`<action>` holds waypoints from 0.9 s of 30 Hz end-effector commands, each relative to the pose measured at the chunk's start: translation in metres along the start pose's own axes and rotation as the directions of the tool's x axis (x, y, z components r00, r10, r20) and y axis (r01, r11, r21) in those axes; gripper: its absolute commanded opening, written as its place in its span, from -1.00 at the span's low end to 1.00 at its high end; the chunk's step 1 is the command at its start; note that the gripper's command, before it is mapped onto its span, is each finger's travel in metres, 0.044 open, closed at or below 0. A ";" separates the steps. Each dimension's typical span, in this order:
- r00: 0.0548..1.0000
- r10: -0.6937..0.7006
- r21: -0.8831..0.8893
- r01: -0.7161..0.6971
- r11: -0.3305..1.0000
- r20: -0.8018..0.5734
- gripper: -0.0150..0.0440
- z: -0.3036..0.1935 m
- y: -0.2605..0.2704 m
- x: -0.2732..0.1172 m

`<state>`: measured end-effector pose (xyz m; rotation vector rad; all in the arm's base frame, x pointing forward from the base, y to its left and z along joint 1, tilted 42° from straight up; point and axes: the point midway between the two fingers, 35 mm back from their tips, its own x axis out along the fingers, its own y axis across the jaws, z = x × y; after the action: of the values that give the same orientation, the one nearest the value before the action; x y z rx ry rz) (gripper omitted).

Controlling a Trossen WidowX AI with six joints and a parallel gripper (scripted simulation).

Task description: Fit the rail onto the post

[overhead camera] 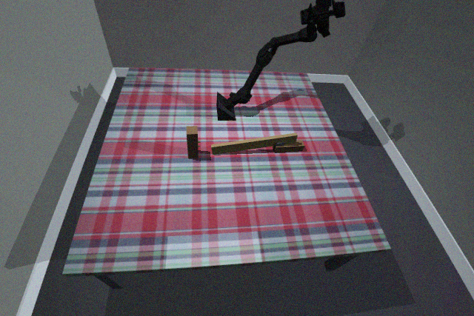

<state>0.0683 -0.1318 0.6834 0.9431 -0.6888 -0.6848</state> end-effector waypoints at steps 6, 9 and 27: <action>0.997 0.034 -0.116 -0.027 0.993 0.063 1.00 -0.006 0.009 -0.001; 0.995 0.074 -0.237 -0.056 0.970 0.069 1.00 -0.024 0.021 0.000; 0.971 0.238 -0.811 -0.124 0.572 0.019 1.00 -0.142 0.057 0.024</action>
<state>0.1604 -0.0756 0.6922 0.1605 -0.5739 -0.7852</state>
